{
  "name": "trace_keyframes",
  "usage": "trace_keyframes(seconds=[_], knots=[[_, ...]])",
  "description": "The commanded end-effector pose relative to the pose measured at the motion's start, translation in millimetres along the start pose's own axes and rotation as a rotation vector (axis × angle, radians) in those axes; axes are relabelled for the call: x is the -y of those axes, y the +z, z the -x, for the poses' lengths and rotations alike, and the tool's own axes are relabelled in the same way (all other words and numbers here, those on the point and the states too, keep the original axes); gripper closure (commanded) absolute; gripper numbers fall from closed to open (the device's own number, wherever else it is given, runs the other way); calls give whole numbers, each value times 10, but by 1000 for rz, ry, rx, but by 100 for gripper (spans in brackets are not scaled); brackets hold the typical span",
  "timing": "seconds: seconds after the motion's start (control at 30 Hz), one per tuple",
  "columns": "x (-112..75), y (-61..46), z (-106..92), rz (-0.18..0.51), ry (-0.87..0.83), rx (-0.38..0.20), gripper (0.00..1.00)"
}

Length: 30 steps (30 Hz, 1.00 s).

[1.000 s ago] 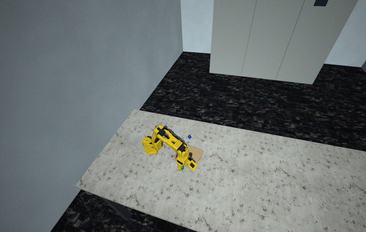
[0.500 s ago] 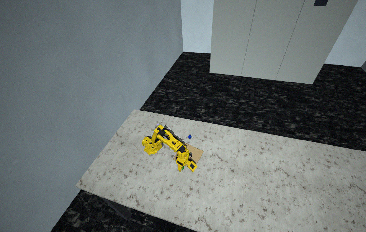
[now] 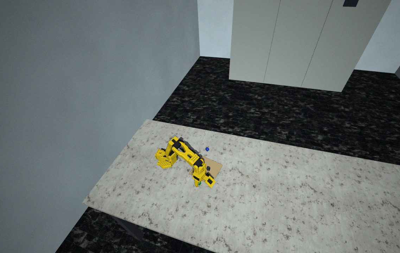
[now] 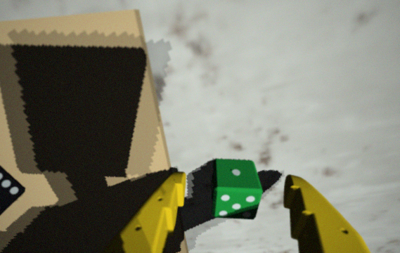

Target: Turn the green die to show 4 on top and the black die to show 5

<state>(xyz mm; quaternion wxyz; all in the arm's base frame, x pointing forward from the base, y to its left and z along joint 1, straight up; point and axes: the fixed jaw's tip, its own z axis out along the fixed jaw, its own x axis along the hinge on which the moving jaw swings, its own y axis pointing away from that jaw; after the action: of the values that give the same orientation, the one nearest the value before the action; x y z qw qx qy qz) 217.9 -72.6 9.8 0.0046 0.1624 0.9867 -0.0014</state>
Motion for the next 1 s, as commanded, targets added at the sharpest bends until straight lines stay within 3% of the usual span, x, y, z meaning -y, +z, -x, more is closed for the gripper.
trace_keyframes(seconds=[0.0, 0.97], knots=[[24, -29, 27, 0, -3, 22, 79], [111, -29, 25, -1, -3, 22, 93]])
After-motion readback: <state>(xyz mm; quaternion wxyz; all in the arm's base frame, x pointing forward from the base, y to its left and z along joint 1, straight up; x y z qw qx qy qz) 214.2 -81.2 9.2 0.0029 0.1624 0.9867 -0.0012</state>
